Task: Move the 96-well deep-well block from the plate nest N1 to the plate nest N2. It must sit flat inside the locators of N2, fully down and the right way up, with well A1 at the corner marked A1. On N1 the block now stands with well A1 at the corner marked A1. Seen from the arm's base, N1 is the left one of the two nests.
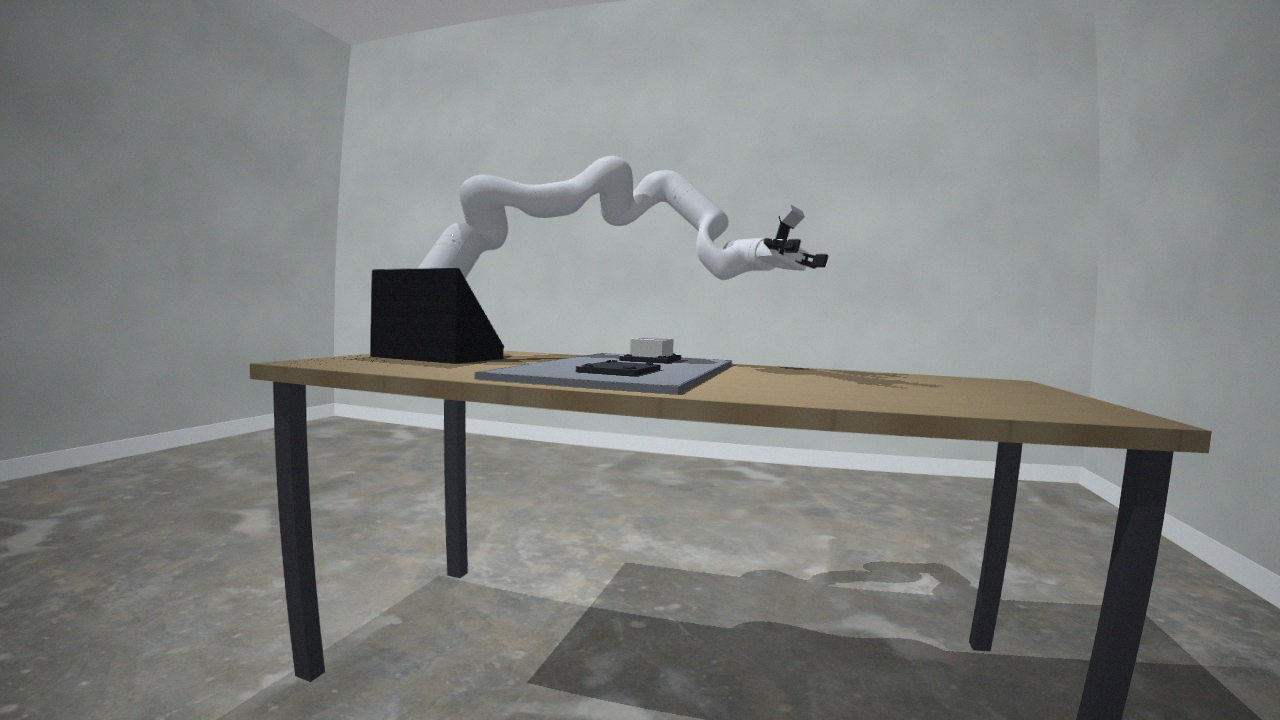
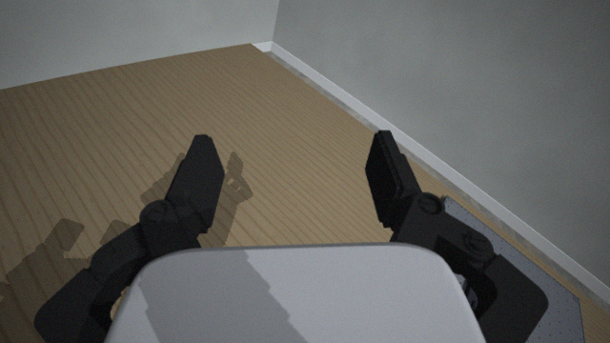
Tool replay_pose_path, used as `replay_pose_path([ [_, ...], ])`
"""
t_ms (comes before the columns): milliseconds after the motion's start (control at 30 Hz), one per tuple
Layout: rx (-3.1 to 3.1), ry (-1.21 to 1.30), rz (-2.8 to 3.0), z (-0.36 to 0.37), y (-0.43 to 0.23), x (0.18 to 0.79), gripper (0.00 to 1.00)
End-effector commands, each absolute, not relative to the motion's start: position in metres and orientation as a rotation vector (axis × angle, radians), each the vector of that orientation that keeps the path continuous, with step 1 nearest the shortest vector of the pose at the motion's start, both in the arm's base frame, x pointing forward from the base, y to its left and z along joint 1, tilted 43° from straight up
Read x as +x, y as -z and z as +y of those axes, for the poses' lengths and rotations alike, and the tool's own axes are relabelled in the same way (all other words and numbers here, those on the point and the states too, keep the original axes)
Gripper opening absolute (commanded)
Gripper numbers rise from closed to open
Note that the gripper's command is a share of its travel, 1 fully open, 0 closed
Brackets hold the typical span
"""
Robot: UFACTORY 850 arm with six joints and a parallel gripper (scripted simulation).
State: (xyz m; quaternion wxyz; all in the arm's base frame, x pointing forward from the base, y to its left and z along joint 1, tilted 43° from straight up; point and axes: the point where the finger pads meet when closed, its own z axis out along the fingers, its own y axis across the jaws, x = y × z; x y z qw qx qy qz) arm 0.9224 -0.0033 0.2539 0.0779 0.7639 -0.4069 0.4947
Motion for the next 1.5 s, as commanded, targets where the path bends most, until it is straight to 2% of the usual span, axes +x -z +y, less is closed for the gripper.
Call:
replay_pose_path([
  [0, 2.286, -1.484, -1.22, -0.004, -0.255, 0.923, 1.0],
  [533, 2.286, -1.484, -1.22, -0.004, -0.255, 0.923, 1.0],
  [667, 2.318, -1.348, -1.122, -0.013, -0.244, 0.908, 1.0],
  [1467, 2.417, -1.0, -0.869, -0.033, -0.207, 0.858, 1.0],
])
